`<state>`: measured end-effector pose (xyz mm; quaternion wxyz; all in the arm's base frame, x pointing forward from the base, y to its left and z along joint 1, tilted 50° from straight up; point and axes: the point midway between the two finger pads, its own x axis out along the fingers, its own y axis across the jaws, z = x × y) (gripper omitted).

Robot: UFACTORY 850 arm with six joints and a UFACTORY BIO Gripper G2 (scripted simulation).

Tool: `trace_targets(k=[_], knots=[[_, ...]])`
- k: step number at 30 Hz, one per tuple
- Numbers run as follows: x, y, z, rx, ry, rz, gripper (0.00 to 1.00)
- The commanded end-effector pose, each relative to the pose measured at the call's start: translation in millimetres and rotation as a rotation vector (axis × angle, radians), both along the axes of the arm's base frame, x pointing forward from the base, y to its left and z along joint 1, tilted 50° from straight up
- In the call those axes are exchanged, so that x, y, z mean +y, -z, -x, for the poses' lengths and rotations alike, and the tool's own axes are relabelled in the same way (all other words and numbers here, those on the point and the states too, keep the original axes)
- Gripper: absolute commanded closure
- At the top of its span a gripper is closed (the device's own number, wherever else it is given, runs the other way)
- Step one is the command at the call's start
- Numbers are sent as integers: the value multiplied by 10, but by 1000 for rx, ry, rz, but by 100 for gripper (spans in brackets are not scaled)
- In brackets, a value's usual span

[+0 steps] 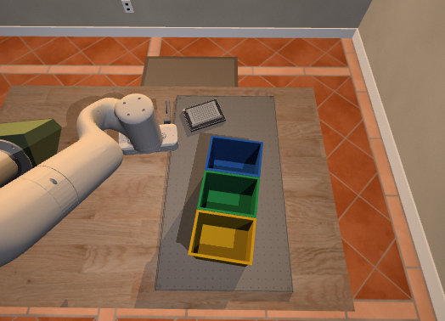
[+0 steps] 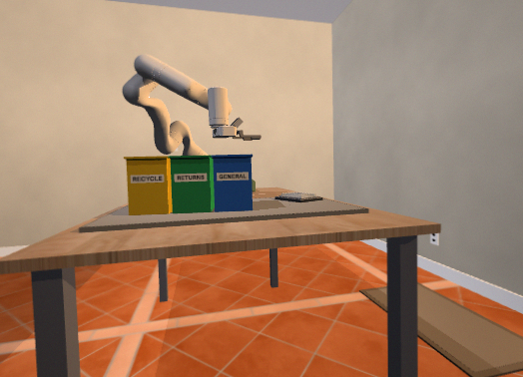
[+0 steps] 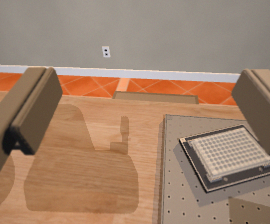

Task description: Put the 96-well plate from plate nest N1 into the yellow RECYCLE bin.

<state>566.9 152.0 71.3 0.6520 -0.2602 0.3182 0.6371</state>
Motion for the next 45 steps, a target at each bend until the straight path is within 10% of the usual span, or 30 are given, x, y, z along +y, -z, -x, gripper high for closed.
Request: trace_targets(k=[1,45], knots=[[19,19,-171,-100,74,13,63],[-491,-657,-1149,-986,806,90,63]])
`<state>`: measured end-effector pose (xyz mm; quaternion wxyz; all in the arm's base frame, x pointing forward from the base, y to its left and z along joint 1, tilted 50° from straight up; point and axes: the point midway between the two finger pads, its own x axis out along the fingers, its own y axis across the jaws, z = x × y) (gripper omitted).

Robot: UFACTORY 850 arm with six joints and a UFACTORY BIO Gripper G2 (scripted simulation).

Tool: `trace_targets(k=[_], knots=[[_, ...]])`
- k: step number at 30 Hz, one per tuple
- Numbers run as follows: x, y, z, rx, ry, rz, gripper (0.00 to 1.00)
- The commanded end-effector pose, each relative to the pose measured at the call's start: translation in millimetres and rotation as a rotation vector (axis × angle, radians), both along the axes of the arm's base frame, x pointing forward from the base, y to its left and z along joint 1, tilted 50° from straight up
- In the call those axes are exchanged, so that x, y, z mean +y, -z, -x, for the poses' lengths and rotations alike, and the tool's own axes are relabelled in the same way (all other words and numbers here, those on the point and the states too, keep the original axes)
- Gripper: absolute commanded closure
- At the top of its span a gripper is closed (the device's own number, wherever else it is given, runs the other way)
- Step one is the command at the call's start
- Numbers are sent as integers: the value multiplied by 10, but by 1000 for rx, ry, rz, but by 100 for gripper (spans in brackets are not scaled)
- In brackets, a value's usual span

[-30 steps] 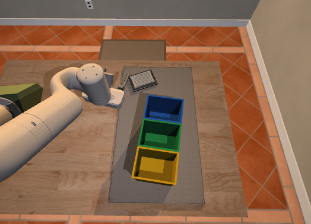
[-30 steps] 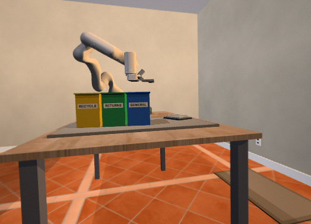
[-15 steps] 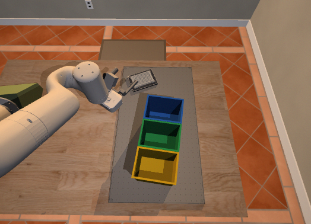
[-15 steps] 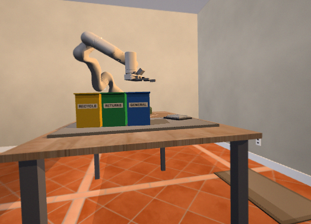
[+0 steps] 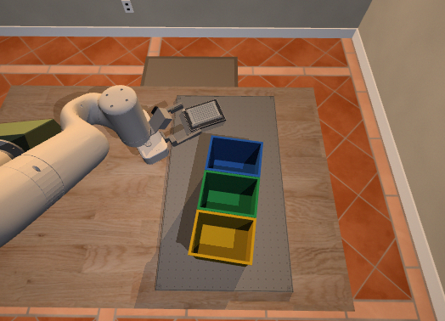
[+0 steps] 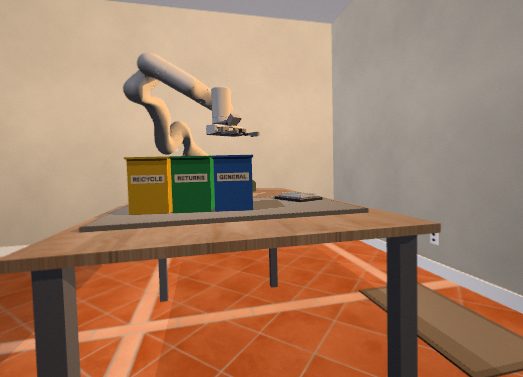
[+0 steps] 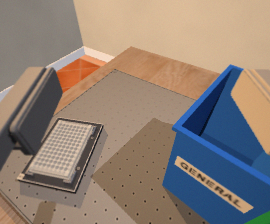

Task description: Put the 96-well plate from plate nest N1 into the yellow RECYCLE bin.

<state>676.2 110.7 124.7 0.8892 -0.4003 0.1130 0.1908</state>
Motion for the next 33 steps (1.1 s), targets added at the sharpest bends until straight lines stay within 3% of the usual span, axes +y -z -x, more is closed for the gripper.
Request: trace_targets(k=[1,5,14,19,31,33], knots=[[-107,-164,-65,-136,99,11,63],[-138,-208,-69,-173,129,13,63],[-351,-513,-43,-389,302,25,63],[-419,-612,-11,-464,362,28,63],[-419,-612,-11,-464,362,28,63],[-373,-525,-31,-413,319,26,63]])
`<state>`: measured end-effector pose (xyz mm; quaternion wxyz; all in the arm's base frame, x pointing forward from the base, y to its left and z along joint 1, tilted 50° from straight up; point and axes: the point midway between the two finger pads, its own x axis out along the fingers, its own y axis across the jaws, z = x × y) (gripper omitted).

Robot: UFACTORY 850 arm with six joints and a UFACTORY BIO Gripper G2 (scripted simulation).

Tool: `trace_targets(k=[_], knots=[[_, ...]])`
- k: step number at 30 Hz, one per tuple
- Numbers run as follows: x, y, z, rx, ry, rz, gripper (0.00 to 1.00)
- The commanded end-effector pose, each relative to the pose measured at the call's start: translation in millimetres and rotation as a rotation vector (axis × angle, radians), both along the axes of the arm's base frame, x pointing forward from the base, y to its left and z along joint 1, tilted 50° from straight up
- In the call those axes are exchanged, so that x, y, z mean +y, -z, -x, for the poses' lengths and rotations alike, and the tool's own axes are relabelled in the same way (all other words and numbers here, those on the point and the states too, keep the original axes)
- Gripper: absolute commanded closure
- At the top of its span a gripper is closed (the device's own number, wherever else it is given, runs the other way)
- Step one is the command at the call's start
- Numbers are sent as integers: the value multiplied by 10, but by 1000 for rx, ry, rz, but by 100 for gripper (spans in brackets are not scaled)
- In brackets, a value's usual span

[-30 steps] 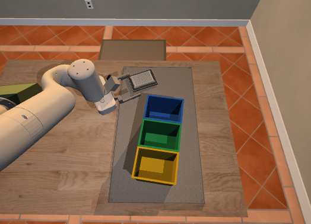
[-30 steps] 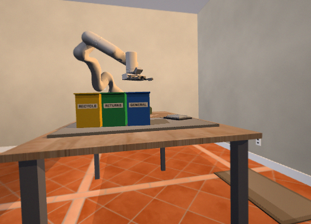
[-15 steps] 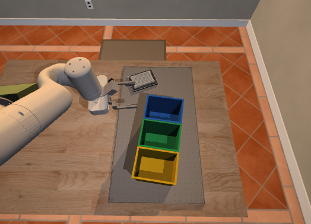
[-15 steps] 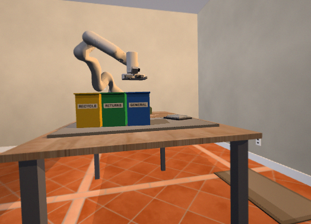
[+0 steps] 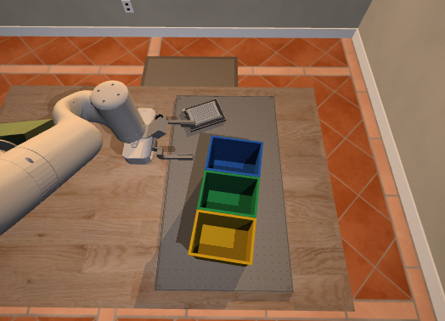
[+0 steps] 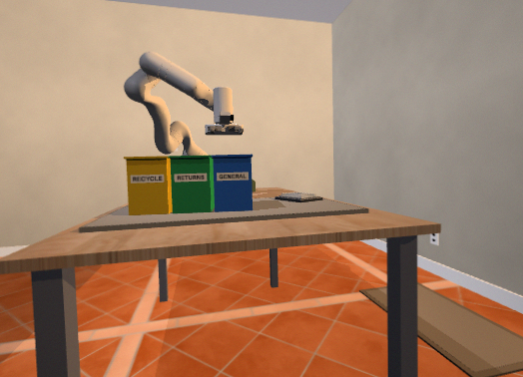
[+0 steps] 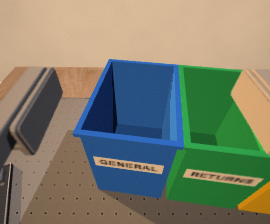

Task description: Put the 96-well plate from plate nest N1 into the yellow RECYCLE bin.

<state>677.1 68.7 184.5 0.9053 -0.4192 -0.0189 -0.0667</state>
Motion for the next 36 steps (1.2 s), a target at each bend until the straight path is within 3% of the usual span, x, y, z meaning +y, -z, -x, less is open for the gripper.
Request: trace_targets(k=[1,4,6,12,36], knots=[[70,117,-32,70,-62,-2,63],[137,248,-62,146,-127,-4,63],[137,248,-62,146,-127,-4,63],[274,508,-124,288,-247,-8,63],[773,1462,-347,288,-247,-8,63]])
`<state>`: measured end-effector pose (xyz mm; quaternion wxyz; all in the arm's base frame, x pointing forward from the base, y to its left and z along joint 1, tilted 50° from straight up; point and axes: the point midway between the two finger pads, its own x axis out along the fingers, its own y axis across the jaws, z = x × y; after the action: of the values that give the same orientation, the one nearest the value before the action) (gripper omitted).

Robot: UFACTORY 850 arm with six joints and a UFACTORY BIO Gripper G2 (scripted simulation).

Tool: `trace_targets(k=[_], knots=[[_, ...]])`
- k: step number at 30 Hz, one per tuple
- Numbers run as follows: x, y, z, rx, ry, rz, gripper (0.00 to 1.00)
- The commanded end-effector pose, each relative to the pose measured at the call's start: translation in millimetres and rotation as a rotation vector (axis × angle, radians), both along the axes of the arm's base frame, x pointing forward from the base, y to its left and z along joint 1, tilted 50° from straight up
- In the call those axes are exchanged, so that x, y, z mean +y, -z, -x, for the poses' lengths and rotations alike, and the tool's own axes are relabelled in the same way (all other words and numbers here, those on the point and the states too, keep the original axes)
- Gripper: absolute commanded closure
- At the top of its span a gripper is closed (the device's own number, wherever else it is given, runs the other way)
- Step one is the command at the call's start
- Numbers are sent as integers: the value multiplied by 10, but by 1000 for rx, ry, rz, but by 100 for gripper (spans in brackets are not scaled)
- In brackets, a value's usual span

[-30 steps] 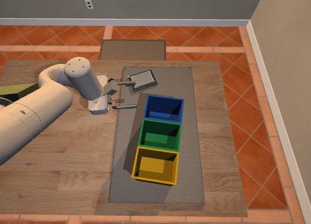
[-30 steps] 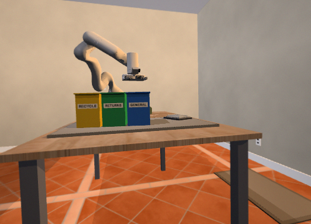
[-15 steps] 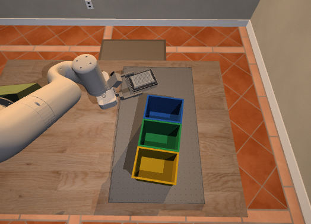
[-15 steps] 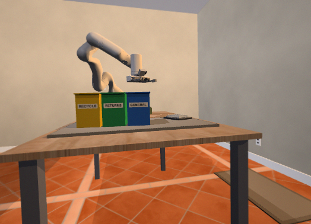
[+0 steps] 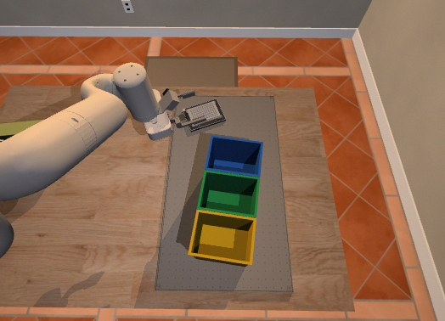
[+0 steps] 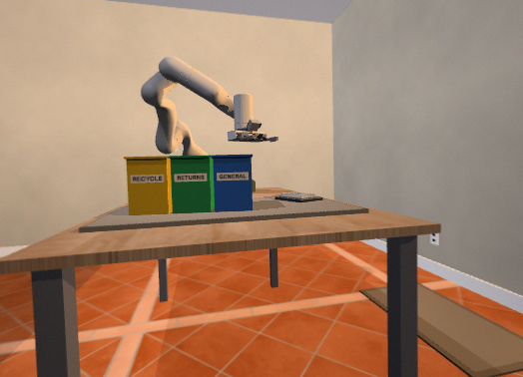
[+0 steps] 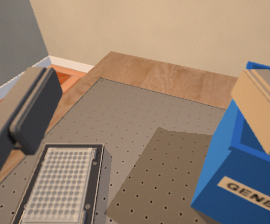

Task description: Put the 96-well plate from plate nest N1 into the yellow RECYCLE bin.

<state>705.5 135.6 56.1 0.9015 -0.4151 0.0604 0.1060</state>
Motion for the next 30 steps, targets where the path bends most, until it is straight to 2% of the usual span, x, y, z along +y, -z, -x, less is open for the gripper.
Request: trace_targets(k=[1,4,19,21,29,30], knots=[[126,220,-73,-1,0,0,63],[149,264,-83,-1,0,0,63],[490,914,-236,-2,0,0,63],[490,914,-236,-2,0,0,63],[671,1259,-317,-2,0,0,63],[671,1259,-317,-2,0,0,63]])
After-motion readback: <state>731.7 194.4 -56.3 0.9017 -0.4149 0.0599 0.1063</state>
